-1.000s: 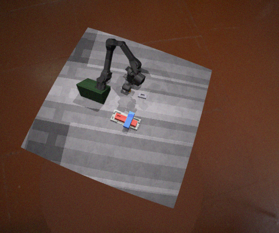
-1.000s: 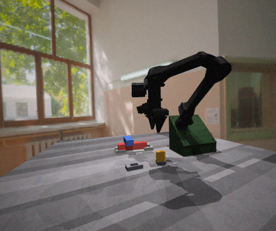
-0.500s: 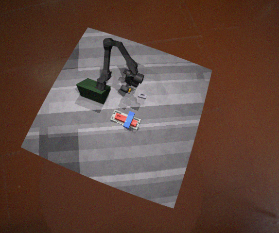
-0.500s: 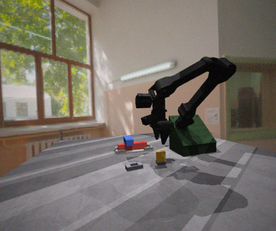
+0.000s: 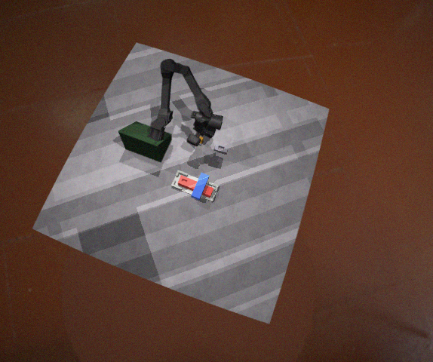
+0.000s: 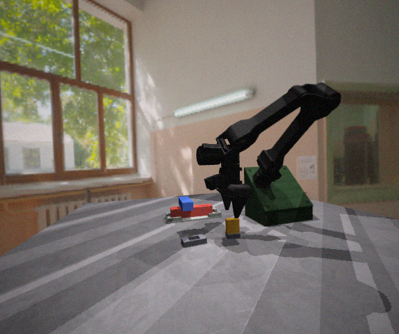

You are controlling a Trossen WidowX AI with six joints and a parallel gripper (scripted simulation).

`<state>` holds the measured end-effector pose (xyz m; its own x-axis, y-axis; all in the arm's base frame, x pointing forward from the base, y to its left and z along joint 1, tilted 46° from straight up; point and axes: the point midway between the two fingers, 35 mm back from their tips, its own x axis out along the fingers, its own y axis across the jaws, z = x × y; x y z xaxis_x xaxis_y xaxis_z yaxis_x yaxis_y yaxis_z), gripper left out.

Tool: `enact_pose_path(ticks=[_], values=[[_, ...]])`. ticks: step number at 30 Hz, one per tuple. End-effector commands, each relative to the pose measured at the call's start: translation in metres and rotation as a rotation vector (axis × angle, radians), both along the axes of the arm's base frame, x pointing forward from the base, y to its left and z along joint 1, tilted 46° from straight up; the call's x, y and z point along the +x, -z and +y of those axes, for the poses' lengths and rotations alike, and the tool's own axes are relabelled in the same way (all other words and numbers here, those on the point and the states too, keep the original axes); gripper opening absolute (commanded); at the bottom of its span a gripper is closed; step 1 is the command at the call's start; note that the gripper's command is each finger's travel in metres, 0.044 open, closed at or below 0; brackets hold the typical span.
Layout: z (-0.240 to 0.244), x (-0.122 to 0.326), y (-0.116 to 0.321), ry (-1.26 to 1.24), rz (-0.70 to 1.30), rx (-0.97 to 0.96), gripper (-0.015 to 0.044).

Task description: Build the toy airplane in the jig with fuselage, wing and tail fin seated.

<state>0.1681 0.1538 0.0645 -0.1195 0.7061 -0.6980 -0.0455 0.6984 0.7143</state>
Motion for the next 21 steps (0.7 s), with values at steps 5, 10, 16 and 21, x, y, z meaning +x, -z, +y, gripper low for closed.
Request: enact_pose_path(ticks=[5,10,16,21], values=[[0.009,-0.003,0.011,0.001,0.010,-0.002,0.0440],[0.015,-0.003,0.017,0.001,0.009,-0.002,0.0440],[0.021,-0.005,0.023,0.001,0.010,-0.002,0.0440],[0.027,-0.006,0.029,0.001,0.010,-0.001,0.0440]])
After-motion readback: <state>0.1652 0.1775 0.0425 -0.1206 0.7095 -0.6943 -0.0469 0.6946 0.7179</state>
